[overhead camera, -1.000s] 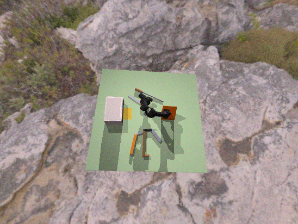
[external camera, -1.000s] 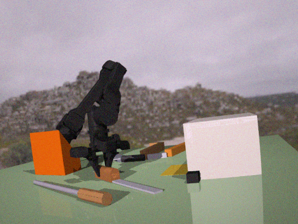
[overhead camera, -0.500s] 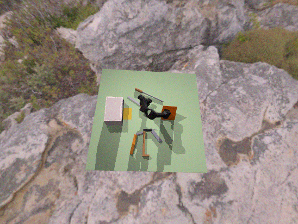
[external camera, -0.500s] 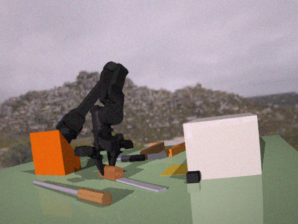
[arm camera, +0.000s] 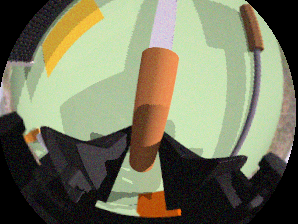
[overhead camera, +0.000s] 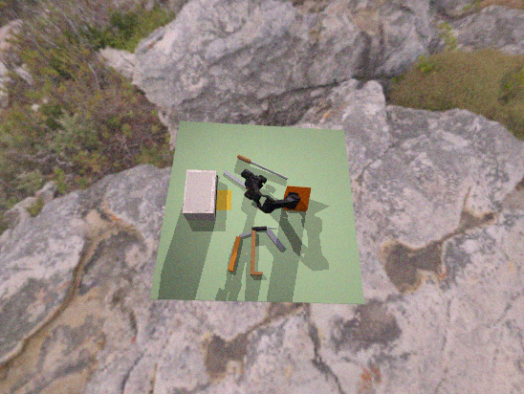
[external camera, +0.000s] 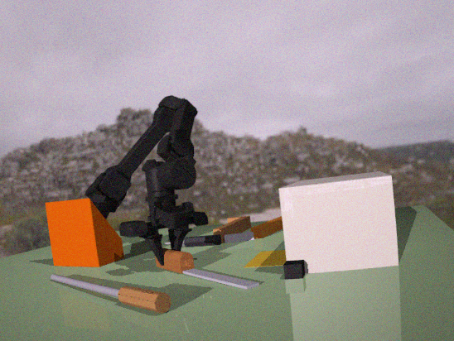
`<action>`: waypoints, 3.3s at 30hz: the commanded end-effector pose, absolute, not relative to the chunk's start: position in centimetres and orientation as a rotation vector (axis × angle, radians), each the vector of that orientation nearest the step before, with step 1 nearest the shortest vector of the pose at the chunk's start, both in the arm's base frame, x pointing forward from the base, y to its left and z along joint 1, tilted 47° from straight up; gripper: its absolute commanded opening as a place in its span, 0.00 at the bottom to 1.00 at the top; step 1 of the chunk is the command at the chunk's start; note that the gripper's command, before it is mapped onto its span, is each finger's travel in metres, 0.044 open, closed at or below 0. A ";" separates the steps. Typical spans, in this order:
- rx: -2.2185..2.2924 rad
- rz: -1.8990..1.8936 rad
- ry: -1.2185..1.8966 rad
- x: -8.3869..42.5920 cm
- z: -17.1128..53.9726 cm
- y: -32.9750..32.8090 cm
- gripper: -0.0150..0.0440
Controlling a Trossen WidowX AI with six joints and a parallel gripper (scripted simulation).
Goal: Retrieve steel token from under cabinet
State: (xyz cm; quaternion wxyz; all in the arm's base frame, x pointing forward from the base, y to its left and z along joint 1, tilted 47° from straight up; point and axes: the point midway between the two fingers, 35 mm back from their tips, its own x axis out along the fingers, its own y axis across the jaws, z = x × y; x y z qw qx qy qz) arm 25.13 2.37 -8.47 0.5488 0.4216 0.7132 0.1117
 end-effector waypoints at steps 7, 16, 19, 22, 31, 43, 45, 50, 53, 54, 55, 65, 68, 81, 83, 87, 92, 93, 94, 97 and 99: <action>1.004 0.268 1.681 25.5 -7.4 3.2 0.25; 1.004 0.268 1.681 25.6 -6.6 4.0 0.25; 1.005 0.268 1.681 25.6 -6.4 4.2 0.25; 1.005 0.268 1.681 25.7 -6.1 4.4 0.25; 1.005 0.269 1.681 25.8 -5.4 5.2 0.25; 1.006 0.269 1.682 25.9 -4.3 6.1 0.25; 1.006 0.269 1.682 25.9 -4.2 6.3 0.25; 1.006 0.270 1.682 25.9 -3.8 6.7 0.25; 1.006 0.270 1.682 25.9 -3.5 6.9 0.25; 1.006 0.270 1.682 25.9 -3.4 7.0 0.25; 1.006 0.270 1.682 25.9 -3.3 7.1 0.25; 1.007 0.270 1.682 25.6 -2.7 7.7 0.25; 1.007 0.270 1.682 25.5 -2.5 7.9 0.25; 1.007 0.270 1.682 25.1 -1.6 8.7 0.25; 1.007 0.270 1.682 25.1 -1.4 8.9 0.25; 1.007 0.270 1.683 24.9 -1.2 9.1 0.25; 1.007 0.270 1.683 24.8 -0.8 9.4 0.25; 1.008 0.270 1.683 24.8 -0.7 9.5 0.25; 1.008 0.270 1.683 24.7 -0.7 9.6 0.25; 1.008 0.270 1.683 24.6 -0.5 9.7 0.25; 1.008 0.270 1.683 24.6 -0.3 9.9 0.25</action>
